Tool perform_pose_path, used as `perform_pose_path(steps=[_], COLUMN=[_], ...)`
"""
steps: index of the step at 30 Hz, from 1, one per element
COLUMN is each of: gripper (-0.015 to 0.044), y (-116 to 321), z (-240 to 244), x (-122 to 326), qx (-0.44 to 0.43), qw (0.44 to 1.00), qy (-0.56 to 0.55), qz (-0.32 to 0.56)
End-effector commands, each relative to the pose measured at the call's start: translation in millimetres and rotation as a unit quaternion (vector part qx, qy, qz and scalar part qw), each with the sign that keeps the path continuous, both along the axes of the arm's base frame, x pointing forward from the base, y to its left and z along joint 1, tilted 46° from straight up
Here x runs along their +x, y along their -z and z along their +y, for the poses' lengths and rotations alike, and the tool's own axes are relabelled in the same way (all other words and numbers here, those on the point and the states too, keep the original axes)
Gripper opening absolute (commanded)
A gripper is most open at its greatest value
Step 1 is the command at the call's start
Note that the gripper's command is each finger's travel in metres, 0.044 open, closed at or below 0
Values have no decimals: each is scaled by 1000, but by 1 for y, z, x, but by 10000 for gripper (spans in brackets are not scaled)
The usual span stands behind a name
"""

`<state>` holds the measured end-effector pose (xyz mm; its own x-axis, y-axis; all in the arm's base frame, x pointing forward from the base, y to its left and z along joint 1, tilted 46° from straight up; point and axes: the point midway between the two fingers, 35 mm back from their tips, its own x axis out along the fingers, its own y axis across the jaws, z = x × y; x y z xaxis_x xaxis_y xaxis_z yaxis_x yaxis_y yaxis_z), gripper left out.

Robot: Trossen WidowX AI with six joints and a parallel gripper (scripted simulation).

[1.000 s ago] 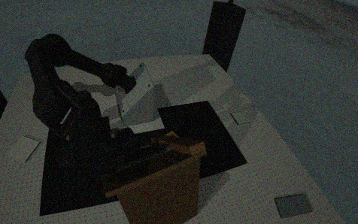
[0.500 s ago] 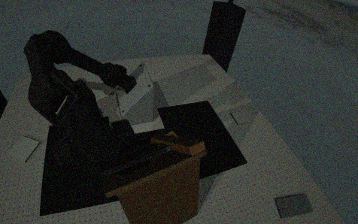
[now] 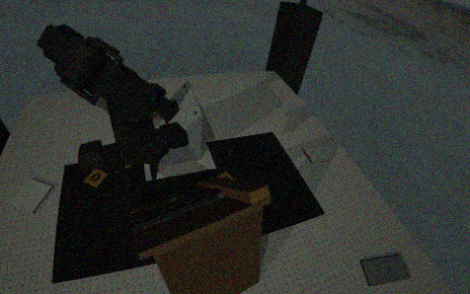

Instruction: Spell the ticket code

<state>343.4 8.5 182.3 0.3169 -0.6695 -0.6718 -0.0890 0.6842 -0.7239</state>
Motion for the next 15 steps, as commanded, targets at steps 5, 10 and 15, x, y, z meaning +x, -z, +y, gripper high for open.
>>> perform_pose_path(steps=[5, 10, 15], gripper=[394, 440, 440], y=[-2, 1, 1], z=[70, 88, 88], x=[-61, -85, -85], qx=[21, 37, 37], qw=[986, 973, 973], qy=[-130, -179, -179], qz=[-106, -140, -140])
